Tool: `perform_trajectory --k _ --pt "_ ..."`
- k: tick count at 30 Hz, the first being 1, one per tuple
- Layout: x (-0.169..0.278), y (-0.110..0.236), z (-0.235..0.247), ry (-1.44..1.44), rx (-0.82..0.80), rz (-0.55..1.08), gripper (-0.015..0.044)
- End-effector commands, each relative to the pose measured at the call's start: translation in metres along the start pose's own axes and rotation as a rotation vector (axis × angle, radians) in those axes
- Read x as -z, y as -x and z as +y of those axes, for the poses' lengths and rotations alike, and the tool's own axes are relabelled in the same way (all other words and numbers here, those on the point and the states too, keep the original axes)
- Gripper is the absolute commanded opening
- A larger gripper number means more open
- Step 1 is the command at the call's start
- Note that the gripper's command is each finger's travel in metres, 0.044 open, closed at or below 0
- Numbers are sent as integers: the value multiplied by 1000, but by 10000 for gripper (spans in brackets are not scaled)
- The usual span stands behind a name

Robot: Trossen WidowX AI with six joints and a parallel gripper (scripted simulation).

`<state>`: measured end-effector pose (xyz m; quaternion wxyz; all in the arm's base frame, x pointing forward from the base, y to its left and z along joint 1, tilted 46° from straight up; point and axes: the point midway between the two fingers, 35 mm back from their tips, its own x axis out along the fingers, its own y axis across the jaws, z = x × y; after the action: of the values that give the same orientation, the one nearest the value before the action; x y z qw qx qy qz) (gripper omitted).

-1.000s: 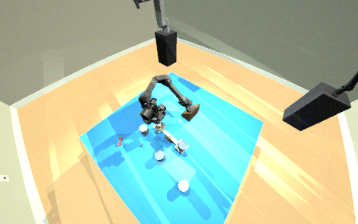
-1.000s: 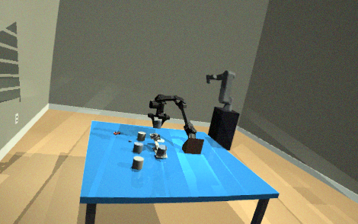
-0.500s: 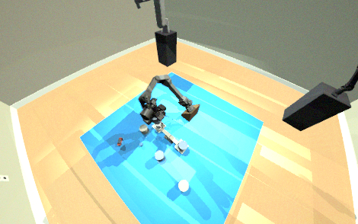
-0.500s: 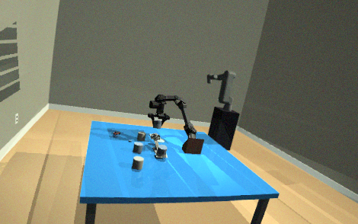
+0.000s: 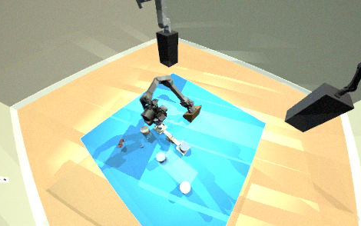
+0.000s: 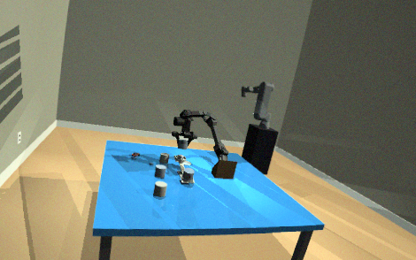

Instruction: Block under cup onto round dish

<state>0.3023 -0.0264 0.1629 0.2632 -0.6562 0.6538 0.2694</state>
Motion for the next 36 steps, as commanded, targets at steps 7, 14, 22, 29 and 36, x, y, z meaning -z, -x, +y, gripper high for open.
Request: perform_trajectory --k 7,14,22,29,36 --pt "0 0 0 1 2 -1 0" --pt "13 -7 6 -7 -3 -18 0" --pt "51 -30 30 -50 -6 -64 0" --pt "76 -47 55 -121 5 -94 0" --pt "100 -63 83 -94 12 -90 0"
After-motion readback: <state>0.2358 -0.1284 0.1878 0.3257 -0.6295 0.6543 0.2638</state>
